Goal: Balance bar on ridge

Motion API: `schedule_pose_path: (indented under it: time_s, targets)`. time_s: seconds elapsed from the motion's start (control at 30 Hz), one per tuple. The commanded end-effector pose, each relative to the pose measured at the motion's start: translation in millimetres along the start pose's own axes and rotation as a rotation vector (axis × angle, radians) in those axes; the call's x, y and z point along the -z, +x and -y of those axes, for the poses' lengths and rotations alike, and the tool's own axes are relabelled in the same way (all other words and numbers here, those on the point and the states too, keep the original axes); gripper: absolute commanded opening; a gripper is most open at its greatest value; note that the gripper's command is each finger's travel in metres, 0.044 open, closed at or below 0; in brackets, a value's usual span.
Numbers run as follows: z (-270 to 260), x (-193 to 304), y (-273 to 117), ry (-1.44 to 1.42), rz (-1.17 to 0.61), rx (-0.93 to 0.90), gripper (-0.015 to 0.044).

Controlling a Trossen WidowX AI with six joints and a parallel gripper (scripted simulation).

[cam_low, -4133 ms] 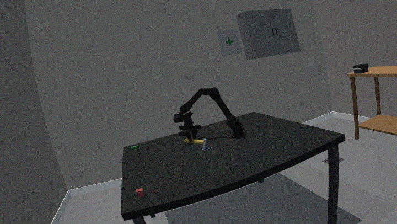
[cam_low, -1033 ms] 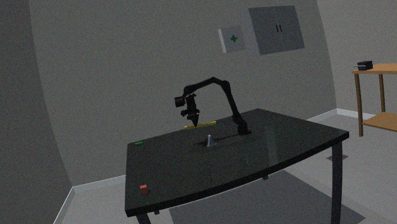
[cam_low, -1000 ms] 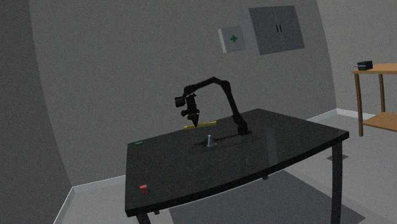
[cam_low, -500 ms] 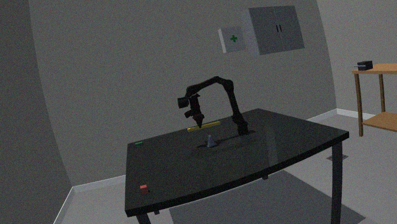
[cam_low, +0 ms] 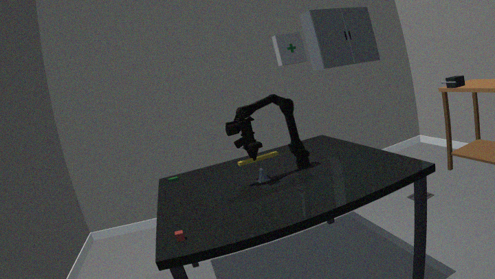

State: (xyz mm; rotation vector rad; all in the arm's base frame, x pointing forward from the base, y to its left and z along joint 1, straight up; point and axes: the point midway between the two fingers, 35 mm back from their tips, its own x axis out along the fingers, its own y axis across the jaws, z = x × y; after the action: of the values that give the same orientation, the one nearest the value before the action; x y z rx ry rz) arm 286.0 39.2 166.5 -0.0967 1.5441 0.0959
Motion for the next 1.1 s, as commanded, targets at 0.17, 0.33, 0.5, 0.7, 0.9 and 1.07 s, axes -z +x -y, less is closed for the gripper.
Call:
schedule_pose_path:
  time_s: [0.17, 0.33, 0.5, 0.7, 0.9, 1.07]
  targets:
    - [-4, 1, 11, -0.011, 0.000, -0.003, 0.0000]
    - [-4, 1, 19, -0.011, 0.000, -0.003, 0.0000]
    - [-5, 1, 27, -0.011, 0.000, -0.003, 0.0000]
    - [-5, 1, 37, -0.011, 0.000, -0.003, 0.0000]
    - [-5, 2, 43, -0.011, 0.000, -0.003, 0.0000]
    - [-5, 2, 43, -0.011, 0.000, -0.003, 0.0000]
